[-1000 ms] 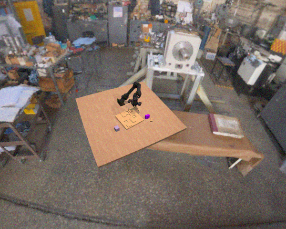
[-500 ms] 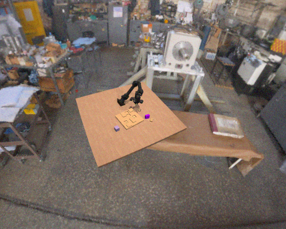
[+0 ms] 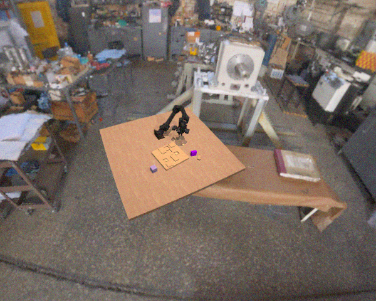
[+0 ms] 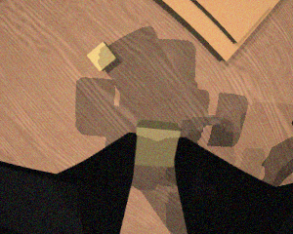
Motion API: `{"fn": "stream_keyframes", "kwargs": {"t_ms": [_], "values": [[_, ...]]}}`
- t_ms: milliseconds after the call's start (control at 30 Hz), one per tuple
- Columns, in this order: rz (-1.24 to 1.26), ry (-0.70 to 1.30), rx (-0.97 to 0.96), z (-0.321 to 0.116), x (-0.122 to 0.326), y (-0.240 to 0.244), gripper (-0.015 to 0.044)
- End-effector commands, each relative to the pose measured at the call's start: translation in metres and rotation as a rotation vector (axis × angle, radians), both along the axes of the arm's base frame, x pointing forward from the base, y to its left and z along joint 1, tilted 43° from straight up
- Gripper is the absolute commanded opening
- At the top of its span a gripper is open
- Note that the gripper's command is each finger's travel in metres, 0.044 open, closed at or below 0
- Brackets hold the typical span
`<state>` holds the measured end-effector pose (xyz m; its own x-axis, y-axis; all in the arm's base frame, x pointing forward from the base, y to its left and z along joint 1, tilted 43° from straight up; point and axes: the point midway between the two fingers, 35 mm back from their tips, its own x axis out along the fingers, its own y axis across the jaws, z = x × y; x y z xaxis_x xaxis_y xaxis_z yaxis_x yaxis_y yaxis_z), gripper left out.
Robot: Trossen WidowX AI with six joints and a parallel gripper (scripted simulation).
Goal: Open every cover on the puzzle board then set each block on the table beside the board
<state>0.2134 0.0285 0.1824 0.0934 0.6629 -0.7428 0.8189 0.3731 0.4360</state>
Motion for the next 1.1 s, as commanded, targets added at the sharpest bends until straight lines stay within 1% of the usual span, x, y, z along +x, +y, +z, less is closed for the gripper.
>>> {"fn": "stream_keyframes", "kwargs": {"t_ms": [0,1067], "values": [[-0.004,0.000,0.004,-0.001,-0.001,0.004,0.0080],[-0.005,-0.001,-0.006,-0.041,0.009,0.037,0.0080]]}}
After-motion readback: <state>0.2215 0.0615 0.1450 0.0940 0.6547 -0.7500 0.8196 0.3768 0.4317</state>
